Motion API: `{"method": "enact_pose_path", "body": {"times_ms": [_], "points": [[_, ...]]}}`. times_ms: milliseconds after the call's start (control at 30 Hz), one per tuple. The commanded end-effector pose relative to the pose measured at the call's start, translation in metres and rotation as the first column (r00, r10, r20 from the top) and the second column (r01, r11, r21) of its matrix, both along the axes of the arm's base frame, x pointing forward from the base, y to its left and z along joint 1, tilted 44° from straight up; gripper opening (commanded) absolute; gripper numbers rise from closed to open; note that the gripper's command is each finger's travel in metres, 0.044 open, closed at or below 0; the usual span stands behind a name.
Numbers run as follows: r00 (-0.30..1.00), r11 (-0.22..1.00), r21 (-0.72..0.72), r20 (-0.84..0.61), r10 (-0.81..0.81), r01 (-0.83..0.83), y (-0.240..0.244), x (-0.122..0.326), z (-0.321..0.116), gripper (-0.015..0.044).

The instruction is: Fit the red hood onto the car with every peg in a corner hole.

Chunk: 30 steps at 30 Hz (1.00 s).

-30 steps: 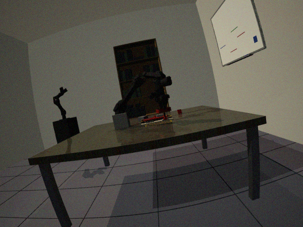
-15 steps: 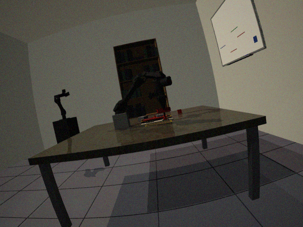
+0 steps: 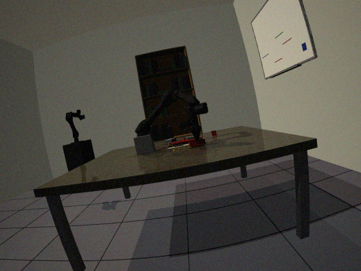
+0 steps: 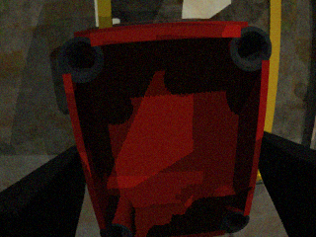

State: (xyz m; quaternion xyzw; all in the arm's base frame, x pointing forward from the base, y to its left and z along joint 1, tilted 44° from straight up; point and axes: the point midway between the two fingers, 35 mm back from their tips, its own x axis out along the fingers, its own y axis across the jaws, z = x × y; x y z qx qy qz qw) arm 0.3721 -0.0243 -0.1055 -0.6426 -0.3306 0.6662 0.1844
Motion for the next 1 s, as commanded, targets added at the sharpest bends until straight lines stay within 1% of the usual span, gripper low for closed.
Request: {"method": "enact_pose_path", "body": {"times_ms": [0,33,600,700,767,967], "points": [[1.000,1.000,0.005,-0.003,-0.013,0.013,0.004,-0.002,-0.006,0.0000],[1.000,1.000,0.005,-0.003,-0.013,0.013,0.004,-0.002,-0.006,0.0000],[1.000,1.000,0.002,-0.005,0.003,-0.003,0.004,-0.002,-0.004,0.0440],[1.000,1.000,0.002,-0.004,0.003,-0.003,0.002,-0.001,-0.002,0.0440],[1.000,1.000,0.001,-0.004,0.002,-0.002,-0.006,0.001,0.007,0.0440],[1.000,1.000,0.000,-0.001,-0.003,0.003,-0.049,0.006,0.053,0.0440]]}}
